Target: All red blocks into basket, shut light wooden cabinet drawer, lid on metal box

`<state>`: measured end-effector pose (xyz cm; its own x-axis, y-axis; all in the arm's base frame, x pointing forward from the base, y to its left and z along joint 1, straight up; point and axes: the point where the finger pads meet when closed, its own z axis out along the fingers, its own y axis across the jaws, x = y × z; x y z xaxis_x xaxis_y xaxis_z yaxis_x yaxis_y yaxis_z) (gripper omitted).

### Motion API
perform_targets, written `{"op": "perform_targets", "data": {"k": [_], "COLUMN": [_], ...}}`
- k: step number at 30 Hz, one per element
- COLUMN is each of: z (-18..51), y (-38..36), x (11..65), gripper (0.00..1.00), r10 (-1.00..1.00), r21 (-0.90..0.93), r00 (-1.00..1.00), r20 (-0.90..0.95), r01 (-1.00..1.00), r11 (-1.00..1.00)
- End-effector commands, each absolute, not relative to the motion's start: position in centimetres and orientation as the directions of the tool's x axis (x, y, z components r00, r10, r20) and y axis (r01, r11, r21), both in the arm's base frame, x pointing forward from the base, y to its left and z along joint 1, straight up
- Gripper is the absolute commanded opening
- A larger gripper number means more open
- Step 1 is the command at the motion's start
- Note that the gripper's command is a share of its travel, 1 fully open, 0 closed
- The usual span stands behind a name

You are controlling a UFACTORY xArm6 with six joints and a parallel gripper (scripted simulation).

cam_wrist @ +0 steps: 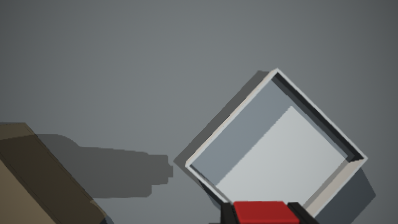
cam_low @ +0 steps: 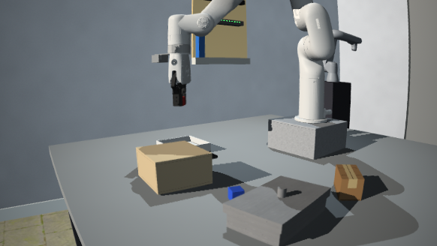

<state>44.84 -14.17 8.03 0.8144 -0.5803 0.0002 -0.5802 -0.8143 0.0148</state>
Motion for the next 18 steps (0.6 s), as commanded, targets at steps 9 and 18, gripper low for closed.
{"op": "perform_targets", "data": {"k": [9,18], "z": [8.13,8.02], "y": [-15.25,-15.25], "x": [45.01,45.01], "gripper": [0.0,0.0], "r10": [-0.546,-0.545], "r21": [0.004,0.004], "r00": [0.838,0.838], "r20": [-0.007,-0.007], "r01": [-0.546,-0.545], "r11": [-0.838,-0.838]}}
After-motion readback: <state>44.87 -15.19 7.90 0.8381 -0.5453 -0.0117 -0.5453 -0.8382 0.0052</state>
